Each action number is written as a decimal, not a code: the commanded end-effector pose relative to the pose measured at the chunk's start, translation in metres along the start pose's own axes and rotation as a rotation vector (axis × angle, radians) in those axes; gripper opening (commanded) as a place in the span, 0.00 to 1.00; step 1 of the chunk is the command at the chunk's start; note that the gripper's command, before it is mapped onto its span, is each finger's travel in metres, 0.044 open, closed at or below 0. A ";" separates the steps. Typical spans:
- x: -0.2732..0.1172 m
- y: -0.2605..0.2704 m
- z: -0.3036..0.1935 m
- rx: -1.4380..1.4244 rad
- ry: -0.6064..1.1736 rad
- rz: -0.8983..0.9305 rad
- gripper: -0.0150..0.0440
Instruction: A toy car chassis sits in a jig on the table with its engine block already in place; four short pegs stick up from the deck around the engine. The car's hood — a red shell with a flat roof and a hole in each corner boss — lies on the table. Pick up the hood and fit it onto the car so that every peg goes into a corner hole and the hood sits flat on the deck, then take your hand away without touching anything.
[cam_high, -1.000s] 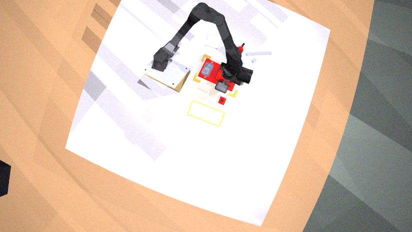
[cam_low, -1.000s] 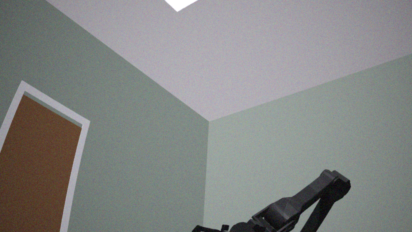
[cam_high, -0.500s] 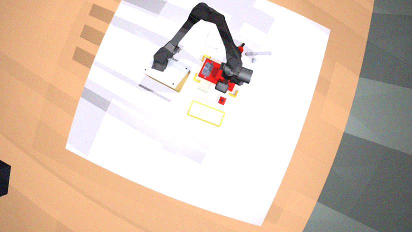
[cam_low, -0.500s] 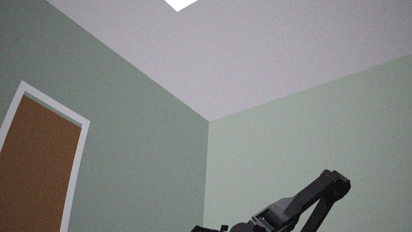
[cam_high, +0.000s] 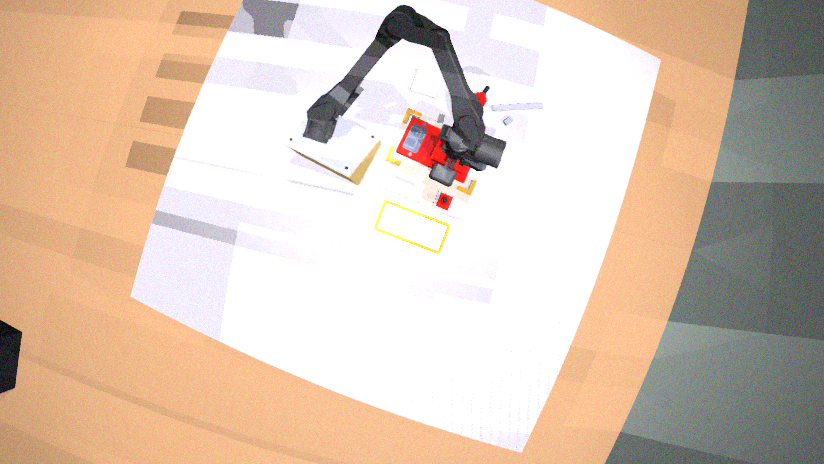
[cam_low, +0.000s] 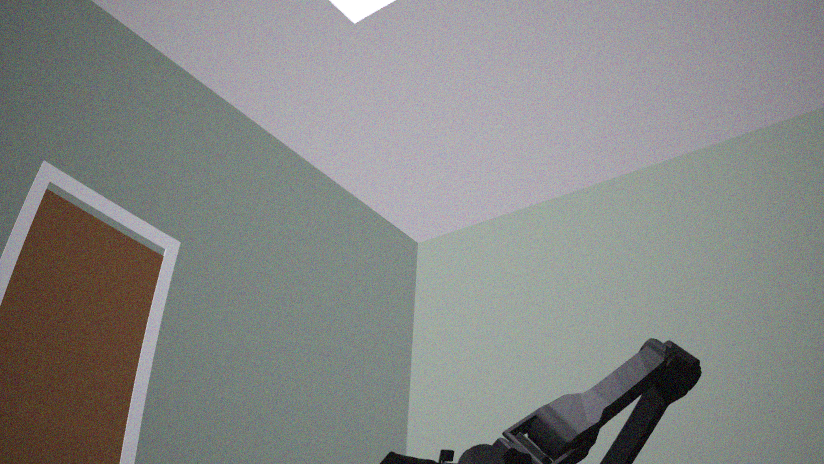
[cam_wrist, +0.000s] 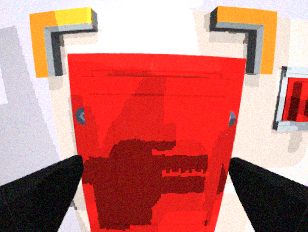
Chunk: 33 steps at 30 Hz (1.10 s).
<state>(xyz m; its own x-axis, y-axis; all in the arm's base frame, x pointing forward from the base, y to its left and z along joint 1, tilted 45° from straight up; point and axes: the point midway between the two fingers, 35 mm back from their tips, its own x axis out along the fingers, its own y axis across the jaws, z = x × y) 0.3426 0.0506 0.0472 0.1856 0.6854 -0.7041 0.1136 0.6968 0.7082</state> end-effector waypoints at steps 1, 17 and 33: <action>-0.020 -0.001 0.003 -0.006 -0.005 -0.003 1.00; -0.068 0.000 0.002 -0.005 -0.001 -0.001 1.00; -0.068 0.000 0.002 -0.005 -0.001 -0.001 1.00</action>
<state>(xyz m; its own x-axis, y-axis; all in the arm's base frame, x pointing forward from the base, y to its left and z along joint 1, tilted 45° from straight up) 0.3317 0.0032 0.0946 0.1866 0.6820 -0.7071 0.1135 0.7000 0.7051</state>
